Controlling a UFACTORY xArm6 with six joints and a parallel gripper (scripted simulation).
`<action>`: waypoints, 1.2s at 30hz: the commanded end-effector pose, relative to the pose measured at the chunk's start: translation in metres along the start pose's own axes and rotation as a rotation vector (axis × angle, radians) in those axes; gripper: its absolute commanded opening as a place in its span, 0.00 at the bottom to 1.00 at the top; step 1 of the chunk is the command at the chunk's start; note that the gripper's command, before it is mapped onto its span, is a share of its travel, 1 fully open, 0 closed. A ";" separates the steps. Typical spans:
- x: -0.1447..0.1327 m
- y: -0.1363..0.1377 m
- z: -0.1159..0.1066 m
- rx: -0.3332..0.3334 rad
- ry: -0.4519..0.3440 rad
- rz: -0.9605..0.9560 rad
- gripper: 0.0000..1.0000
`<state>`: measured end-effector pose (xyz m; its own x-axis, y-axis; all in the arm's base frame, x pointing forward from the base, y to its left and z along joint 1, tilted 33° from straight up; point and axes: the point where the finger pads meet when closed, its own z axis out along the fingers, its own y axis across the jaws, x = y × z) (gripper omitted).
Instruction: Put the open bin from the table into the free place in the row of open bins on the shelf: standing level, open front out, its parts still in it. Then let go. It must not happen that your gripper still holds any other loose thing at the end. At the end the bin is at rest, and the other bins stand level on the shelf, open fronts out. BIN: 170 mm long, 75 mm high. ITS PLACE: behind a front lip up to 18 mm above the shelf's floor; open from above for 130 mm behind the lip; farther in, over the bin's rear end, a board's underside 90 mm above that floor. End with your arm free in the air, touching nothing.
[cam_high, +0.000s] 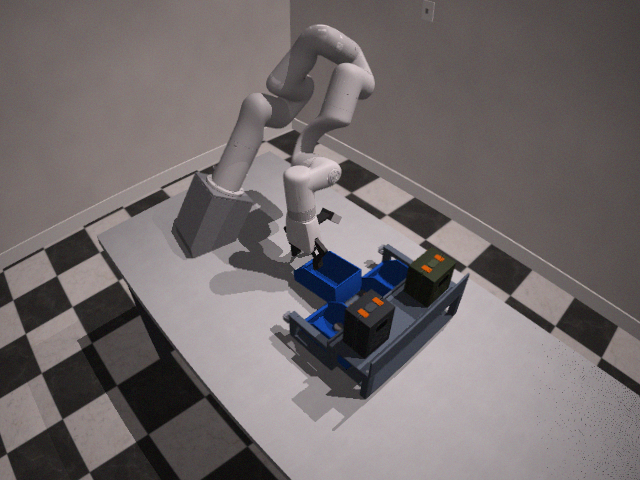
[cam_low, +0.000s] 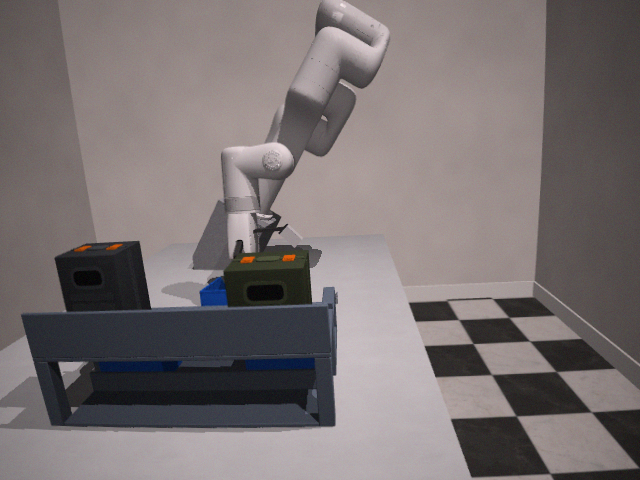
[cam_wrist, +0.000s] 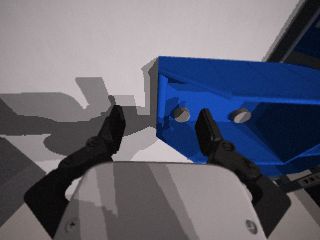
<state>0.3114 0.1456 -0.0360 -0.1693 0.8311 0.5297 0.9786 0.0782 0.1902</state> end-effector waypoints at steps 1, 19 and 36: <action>0.000 0.001 0.000 -0.002 0.000 0.000 1.00; 0.000 0.001 0.010 -0.002 0.000 0.000 1.00; 0.000 0.001 0.013 -0.002 0.000 0.000 1.00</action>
<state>0.3132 0.1532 -0.0474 -0.1693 0.8311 0.5297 0.9786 0.0781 0.1902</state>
